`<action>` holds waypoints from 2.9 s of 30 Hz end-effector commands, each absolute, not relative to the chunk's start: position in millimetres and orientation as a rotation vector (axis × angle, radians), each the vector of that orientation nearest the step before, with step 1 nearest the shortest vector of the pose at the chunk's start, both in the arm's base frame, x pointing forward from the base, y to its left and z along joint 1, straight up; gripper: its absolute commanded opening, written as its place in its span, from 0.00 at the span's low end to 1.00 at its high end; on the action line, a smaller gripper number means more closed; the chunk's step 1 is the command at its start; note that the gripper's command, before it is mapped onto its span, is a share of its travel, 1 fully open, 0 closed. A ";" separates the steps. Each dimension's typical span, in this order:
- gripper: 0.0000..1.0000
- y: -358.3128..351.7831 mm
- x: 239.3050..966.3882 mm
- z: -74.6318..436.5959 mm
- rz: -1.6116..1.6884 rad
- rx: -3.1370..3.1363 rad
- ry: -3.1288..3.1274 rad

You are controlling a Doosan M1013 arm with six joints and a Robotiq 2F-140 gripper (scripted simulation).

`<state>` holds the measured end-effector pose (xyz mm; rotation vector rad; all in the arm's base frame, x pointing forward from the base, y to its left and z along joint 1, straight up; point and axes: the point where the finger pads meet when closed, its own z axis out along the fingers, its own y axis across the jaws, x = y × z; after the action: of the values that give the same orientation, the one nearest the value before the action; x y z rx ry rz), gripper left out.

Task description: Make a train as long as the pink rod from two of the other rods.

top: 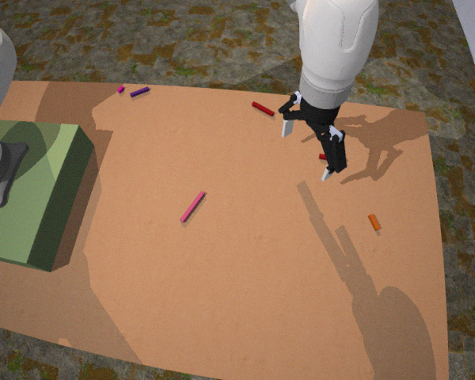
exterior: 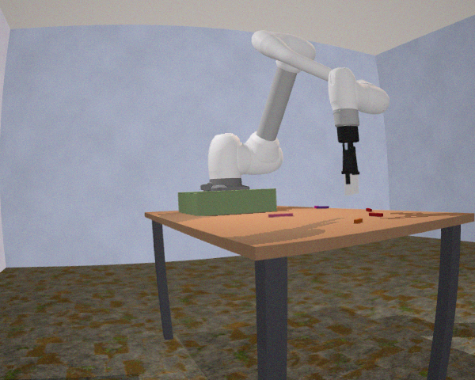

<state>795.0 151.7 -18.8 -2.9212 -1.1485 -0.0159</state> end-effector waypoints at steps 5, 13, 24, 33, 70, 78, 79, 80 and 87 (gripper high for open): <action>1.00 150.1 810.5 -19.8 -0.002 -3.057 -0.731; 1.00 149.1 828.2 -20.5 -0.002 -3.131 -0.268; 1.00 148.4 838.4 -20.9 -0.002 -3.142 0.006; 1.00 148.4 838.5 -20.9 -0.002 -3.142 0.008; 1.00 148.4 838.5 -20.9 -0.002 -3.142 0.008; 1.00 148.4 838.5 -20.9 -0.002 -3.142 0.008; 1.00 148.4 838.5 -20.9 -0.002 -3.142 0.008; 1.00 148.4 838.5 -20.9 -0.002 -3.142 0.008; 1.00 148.4 838.5 -20.9 -0.002 -3.142 0.008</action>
<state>838.7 151.1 -20.2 -3.1357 0.0014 -0.0086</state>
